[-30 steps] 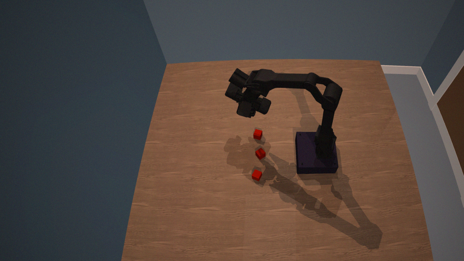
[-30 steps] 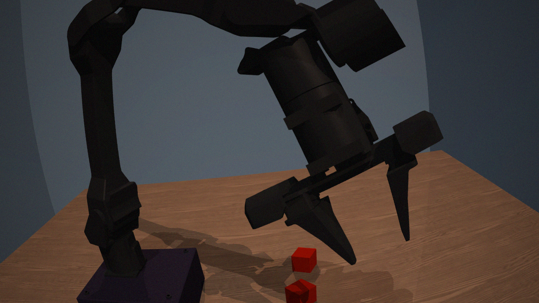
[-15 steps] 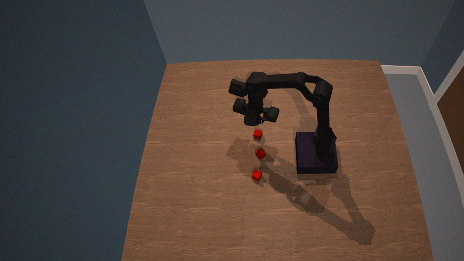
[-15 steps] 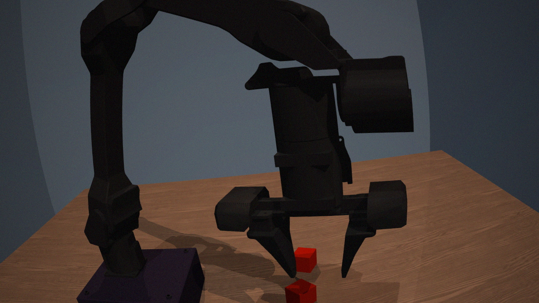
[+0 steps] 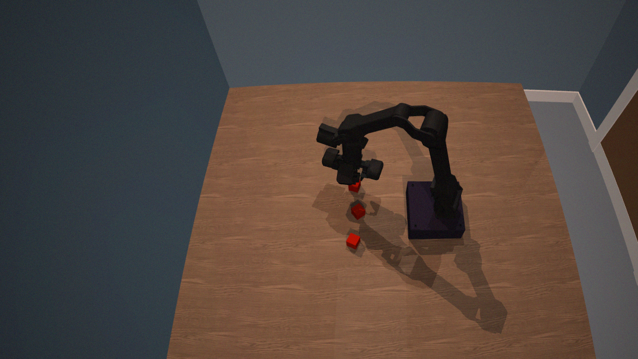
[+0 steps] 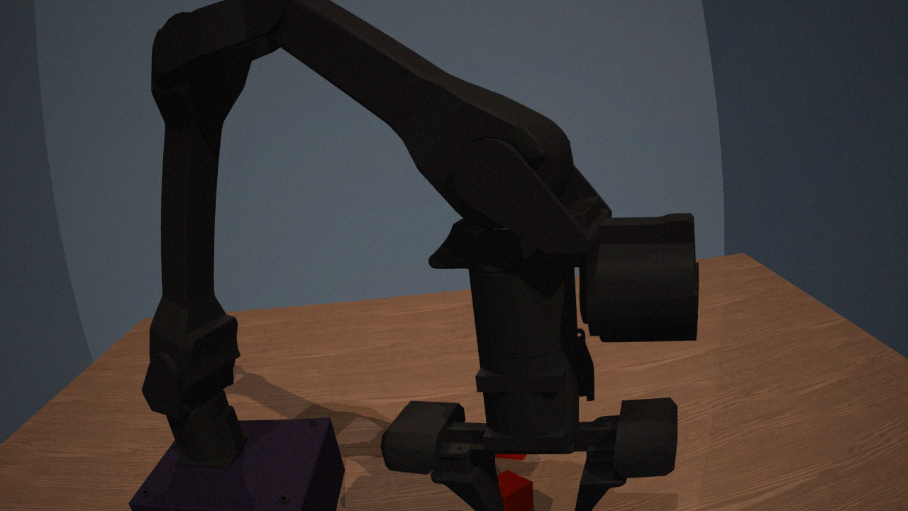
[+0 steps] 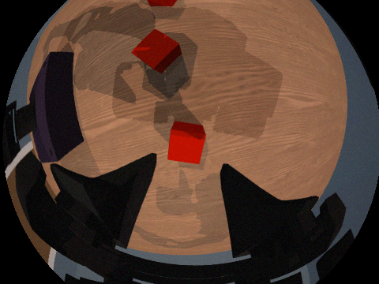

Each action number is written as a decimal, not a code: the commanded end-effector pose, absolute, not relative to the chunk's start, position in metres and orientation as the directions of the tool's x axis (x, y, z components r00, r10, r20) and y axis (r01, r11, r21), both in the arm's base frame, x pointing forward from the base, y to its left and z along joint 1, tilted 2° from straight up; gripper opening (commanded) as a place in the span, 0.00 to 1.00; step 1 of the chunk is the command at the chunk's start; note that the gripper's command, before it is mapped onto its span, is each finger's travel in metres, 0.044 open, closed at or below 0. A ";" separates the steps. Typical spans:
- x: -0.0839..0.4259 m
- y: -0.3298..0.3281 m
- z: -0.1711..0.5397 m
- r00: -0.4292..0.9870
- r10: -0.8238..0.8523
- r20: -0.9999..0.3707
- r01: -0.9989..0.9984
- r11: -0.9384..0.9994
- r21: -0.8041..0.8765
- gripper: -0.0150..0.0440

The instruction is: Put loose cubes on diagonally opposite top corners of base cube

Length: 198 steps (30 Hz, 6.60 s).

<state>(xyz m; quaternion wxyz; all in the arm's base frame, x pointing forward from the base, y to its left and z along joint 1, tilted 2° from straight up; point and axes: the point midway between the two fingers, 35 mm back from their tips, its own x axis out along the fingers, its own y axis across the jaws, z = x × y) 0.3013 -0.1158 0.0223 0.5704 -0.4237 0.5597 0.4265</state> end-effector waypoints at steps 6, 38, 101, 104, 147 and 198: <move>0.299 -0.114 0.007 0.000 0.020 -1.000 -0.960 0.281 0.006 0.70; 0.300 -0.114 -0.009 0.000 0.020 -1.000 -0.960 0.281 0.006 0.43; 0.313 -0.059 0.078 0.002 0.024 -1.000 -0.521 0.854 0.019 0.43; 0.313 -0.052 0.077 0.003 0.024 -1.000 -0.447 0.894 0.021 0.43; 0.308 0.041 0.058 0.002 0.034 -0.999 0.670 0.742 0.026 0.43; 0.298 0.080 0.023 0.000 0.038 -0.999 0.944 0.330 0.013 0.43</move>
